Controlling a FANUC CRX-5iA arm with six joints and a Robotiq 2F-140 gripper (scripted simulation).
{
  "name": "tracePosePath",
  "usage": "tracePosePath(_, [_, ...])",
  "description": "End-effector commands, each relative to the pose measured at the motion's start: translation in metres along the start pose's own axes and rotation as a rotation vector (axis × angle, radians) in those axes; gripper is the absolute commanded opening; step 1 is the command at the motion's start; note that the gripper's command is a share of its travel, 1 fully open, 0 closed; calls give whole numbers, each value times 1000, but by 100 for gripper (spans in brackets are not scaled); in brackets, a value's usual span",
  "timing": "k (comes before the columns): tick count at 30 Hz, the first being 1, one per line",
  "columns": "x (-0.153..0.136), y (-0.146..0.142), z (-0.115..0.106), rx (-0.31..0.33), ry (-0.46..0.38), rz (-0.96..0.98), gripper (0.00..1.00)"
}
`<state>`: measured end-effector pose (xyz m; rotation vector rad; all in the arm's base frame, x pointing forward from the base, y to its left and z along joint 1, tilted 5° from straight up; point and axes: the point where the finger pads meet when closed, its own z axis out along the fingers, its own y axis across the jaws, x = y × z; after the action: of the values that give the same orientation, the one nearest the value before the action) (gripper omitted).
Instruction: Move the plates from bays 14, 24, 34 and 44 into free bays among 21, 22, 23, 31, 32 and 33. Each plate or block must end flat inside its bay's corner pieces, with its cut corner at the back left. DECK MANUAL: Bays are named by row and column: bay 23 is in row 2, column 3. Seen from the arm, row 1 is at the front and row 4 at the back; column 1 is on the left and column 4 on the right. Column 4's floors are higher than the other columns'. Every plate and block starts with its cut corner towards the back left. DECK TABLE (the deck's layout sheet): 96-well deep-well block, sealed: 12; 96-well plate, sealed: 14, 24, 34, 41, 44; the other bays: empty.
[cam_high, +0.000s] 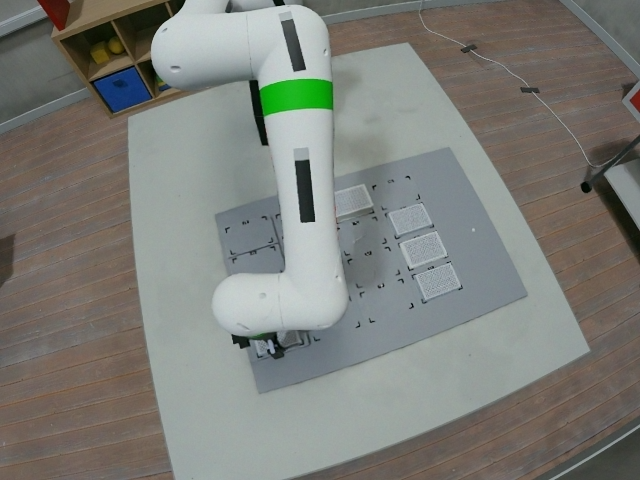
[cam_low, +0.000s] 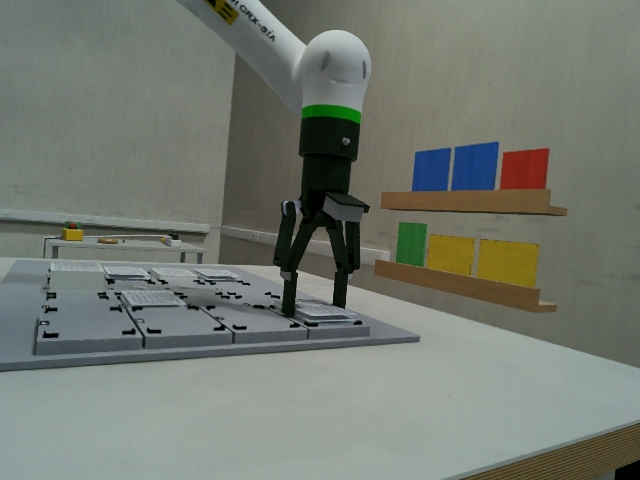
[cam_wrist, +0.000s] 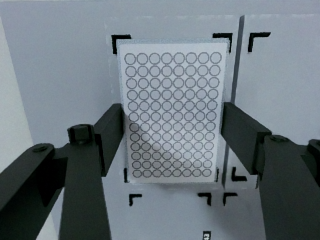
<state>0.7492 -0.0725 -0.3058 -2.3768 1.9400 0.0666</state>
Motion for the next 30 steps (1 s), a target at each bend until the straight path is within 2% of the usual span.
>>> tracePosePath(1, [0, -1, -2, 2, 1, 0, 58])
tracePosePath(7, [0, -1, -2, 2, 1, 0, 57])
tracePosePath(8, [0, -1, -2, 2, 1, 0, 10])
tracePosePath(30, [1, -1, -2, 2, 1, 0, 10])
